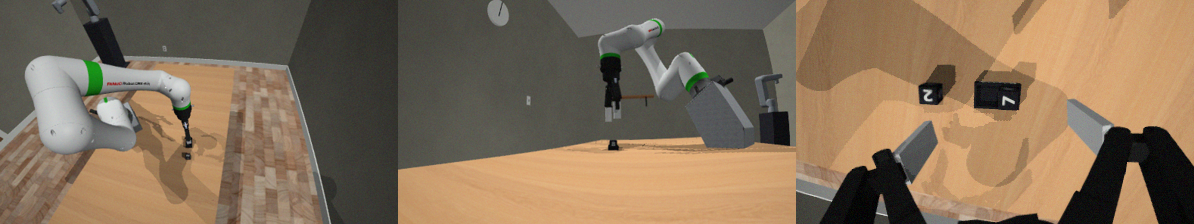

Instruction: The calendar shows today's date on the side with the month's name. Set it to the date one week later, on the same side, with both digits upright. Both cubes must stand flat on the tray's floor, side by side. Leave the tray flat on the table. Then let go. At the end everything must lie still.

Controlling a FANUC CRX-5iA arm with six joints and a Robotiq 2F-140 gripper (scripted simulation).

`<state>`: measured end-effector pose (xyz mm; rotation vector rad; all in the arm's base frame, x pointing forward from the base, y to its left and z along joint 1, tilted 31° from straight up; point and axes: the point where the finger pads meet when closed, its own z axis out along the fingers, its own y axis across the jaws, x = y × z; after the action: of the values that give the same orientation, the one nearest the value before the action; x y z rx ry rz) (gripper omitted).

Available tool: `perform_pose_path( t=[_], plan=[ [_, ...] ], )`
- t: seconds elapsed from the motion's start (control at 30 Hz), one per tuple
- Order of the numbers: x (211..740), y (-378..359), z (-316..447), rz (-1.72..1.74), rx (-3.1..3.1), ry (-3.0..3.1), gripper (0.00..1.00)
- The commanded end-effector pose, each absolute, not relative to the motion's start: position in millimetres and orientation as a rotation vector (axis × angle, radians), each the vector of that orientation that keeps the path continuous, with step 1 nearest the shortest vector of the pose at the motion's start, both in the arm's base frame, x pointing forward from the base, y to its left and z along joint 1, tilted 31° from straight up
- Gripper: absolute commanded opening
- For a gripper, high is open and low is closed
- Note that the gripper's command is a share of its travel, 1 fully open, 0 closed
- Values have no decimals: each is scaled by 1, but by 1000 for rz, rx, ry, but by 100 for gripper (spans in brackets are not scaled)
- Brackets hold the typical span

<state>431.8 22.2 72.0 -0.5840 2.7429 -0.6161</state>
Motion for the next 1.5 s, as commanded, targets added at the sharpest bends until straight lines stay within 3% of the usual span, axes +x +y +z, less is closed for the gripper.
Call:
perform_pose_path(
  t=[0.0,0.27,0.3,1.47],
  plan=[
    [429,32,68,-605,-370,2737,100],
    [428,36,66,-590,-286,2736,100],
    [428,36,66,-590,-286,2736,28],
    [428,36,66,-590,-286,2736,28]
  ],
)
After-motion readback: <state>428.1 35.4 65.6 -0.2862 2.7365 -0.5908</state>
